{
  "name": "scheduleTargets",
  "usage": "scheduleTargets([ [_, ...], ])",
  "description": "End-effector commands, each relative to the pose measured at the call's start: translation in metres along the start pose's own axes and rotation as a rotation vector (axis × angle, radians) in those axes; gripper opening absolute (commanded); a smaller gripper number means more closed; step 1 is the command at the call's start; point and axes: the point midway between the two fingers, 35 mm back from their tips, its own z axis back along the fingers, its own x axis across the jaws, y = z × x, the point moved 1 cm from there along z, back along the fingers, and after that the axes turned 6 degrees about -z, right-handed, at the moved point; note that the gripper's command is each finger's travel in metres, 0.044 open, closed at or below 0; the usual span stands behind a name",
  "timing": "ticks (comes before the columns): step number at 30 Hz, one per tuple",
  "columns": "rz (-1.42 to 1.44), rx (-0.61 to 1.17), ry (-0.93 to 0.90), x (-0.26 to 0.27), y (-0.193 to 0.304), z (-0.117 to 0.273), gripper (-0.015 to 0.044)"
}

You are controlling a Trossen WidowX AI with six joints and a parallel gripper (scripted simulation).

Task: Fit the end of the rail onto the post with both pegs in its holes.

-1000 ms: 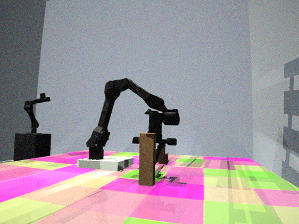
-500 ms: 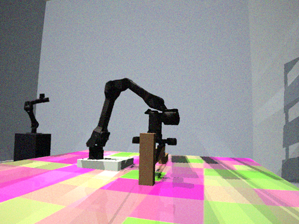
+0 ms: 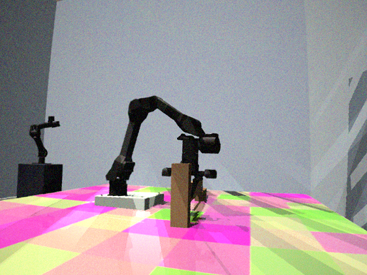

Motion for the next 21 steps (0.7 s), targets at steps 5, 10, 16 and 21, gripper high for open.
scheduleTargets([
  [5, 0.000, 0.003, 0.007, -0.0017, 0.0051, 0.0009, 0.0000],
  [10, 0.000, 0.003, 0.007, -0.0018, 0.0065, 0.0009, 0.0000],
  [16, 0.000, 0.003, 0.007, -0.0019, 0.0083, 0.0015, 0.0000],
  [21, 0.000, 0.004, 0.007, -0.0020, 0.0098, 0.0020, 0.0000],
])
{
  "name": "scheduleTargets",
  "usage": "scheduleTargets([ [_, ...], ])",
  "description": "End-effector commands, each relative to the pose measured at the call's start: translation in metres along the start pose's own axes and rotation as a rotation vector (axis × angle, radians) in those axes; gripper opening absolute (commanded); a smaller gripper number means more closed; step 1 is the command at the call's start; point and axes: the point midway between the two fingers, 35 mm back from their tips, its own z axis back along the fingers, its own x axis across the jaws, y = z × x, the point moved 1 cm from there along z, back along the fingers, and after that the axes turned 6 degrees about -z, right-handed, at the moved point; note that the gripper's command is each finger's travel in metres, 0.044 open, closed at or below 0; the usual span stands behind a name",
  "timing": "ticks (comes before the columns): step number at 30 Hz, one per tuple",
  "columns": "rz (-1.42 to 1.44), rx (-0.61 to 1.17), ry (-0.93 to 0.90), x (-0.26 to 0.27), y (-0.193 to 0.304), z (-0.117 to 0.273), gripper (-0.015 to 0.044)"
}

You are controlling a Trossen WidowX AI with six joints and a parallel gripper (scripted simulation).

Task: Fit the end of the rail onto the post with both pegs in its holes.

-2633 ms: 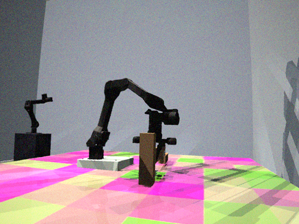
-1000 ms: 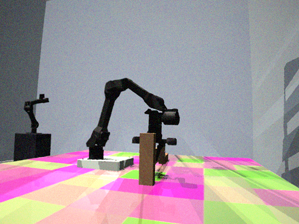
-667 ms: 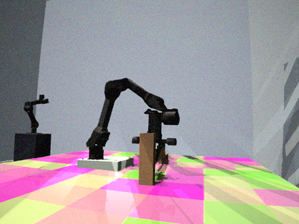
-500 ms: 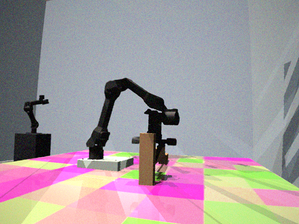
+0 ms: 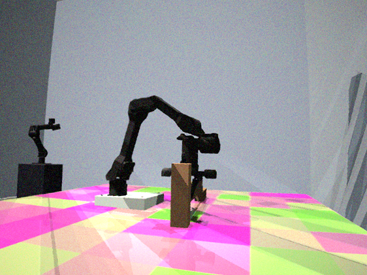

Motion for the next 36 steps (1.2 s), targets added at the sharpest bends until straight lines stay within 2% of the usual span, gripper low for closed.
scheduleTargets([
  [1, 0.000, 0.003, 0.006, -0.002, 0.004, 0.002, 0.0000],
  [36, 0.000, 0.004, 0.006, -0.003, 0.015, 0.002, 0.0000],
])
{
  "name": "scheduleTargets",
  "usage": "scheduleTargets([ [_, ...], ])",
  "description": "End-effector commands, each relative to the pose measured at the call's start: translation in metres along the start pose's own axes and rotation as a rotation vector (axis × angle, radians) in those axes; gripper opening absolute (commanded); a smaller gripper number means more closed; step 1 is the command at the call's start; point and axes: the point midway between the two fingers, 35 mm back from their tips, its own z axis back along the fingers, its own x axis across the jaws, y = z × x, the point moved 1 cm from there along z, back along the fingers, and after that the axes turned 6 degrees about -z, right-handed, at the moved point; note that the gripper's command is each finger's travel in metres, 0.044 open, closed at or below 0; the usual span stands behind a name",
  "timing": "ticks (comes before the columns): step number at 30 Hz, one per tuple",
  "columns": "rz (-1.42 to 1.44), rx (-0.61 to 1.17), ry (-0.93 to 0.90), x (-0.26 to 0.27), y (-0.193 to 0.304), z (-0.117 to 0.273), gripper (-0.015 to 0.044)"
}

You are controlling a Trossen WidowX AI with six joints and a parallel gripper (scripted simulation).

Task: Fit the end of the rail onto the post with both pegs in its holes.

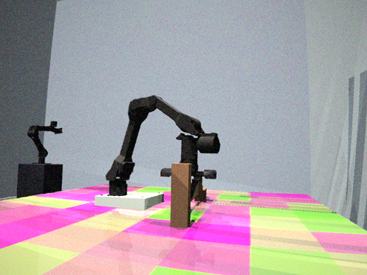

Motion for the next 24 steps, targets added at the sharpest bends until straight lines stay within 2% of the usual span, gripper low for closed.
scheduleTargets([
  [1, 0.000, 0.004, 0.007, -0.0016, 0.0042, 0.0022, 0.0000],
  [24, 0.000, 0.005, 0.007, -0.0023, 0.0112, 0.0020, 0.0000],
])
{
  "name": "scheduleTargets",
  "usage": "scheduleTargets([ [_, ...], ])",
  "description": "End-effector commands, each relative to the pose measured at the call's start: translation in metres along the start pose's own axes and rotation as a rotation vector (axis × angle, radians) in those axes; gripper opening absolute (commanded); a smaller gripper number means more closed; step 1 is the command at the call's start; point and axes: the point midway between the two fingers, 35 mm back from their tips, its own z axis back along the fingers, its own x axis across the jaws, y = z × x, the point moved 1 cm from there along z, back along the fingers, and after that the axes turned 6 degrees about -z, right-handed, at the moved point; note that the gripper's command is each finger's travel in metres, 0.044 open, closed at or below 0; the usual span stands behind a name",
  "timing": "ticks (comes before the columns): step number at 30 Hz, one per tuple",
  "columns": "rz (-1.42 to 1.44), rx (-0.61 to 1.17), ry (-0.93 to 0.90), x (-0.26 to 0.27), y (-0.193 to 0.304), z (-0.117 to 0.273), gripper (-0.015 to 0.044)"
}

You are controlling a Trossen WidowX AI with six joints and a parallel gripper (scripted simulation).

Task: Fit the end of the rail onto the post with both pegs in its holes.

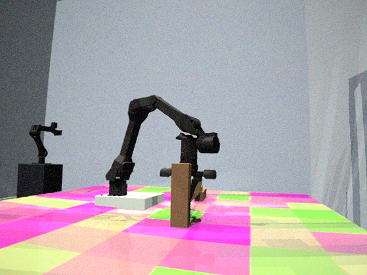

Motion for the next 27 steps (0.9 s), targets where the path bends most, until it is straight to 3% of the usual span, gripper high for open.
scheduleTargets([
  [1, 0.000, 0.004, 0.007, -0.0016, 0.0041, 0.0017, 0.0000],
  [23, 0.000, 0.005, 0.007, -0.0022, 0.0110, 0.0024, 0.0000],
  [27, -0.001, 0.001, -0.001, -0.0005, 0.0071, 0.0002, 0.0105],
])
